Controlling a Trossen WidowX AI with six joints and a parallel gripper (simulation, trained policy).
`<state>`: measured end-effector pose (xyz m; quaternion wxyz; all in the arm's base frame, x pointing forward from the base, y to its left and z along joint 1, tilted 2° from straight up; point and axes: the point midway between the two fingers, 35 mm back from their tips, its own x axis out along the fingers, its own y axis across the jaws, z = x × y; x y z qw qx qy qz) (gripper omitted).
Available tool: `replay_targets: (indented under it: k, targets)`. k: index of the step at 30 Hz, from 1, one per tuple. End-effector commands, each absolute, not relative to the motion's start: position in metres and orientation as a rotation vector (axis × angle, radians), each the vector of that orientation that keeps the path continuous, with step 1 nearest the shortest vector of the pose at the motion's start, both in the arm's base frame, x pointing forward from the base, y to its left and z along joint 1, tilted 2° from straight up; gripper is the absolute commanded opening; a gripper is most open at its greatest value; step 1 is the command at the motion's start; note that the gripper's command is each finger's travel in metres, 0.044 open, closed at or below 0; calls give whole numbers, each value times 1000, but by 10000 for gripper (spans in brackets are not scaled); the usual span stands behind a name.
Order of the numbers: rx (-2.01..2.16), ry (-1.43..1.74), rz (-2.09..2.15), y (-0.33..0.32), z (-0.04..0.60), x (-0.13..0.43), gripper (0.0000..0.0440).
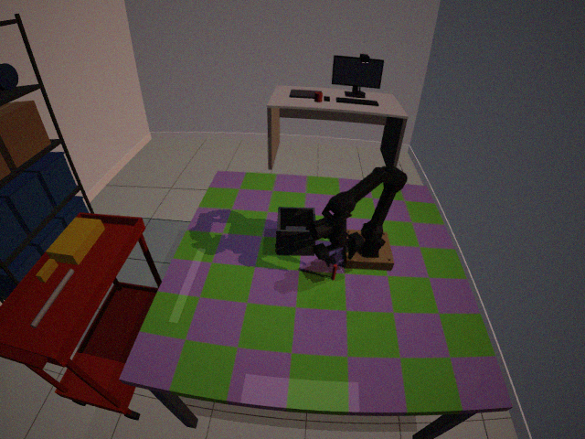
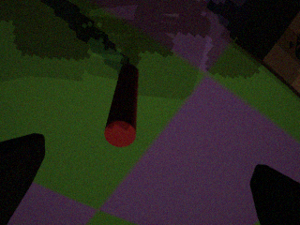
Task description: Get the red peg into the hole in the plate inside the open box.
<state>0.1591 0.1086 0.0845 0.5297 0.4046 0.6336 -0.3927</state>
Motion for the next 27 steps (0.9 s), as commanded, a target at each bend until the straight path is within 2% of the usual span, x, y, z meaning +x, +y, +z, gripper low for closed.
replay_targets:
  k: [1,9,13,15,27]
  targets:
    - [966,1502,-972,106,71,158,440]
    - [983,1474,-1011,103,47,159,426]
    - [994,1462,-1019,103,37,160,390]
    - [1000,1461,-1014,104,33,161,349]
    - [994,1485,-967,112,17,171,37]
